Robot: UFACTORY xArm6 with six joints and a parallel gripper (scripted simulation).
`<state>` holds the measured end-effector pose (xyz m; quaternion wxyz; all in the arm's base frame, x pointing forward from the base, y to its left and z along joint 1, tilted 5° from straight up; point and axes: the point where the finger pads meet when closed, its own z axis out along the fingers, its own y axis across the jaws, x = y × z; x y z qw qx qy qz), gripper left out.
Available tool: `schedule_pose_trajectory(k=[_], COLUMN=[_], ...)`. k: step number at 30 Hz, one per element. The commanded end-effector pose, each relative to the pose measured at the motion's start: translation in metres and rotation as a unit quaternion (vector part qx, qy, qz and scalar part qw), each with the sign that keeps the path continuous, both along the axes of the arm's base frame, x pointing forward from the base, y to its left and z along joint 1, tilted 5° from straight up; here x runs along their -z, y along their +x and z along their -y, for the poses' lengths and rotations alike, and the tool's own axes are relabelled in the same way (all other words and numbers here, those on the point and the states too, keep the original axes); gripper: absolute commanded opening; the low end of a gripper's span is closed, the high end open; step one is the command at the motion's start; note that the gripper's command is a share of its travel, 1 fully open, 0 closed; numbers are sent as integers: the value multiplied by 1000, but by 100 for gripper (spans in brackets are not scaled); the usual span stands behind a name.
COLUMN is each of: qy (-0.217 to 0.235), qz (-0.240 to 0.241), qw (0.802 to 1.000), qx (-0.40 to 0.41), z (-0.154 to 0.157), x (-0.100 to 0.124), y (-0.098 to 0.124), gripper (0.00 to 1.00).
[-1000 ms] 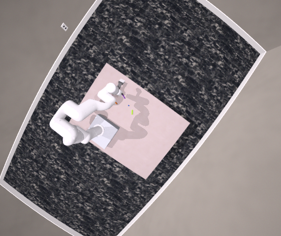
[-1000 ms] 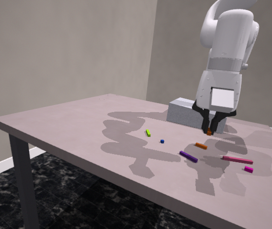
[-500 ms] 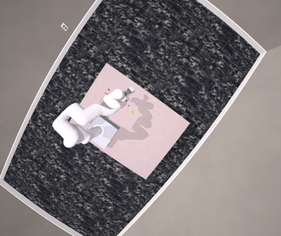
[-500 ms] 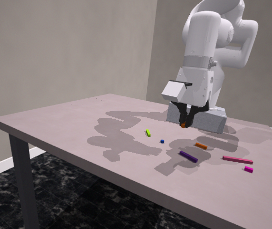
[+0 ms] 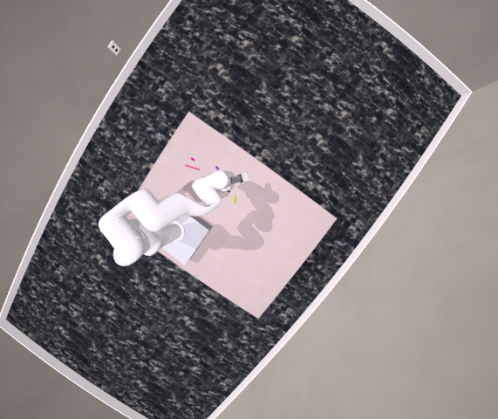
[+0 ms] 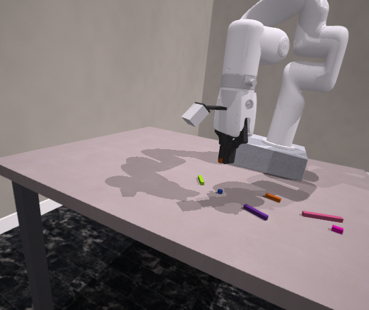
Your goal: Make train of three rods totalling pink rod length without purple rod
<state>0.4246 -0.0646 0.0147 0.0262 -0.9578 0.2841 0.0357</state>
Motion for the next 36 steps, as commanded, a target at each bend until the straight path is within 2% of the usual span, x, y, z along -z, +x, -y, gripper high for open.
schedule_pose_trajectory(k=[1,4,22,30,32,36], qy=[-8,-9,-9,-9,-9,-9], qz=[-5,-6,-6,-6,-6,-6], qw=[996,994,994,994,994,994], qx=[83,105,105,105,105,105], z=[26,32,32,30,30,29], x=[0,0,3,28,28,46], y=[-5,-8,-8,-9,-9,-10], gripper=[4,4,4,4,4,4])
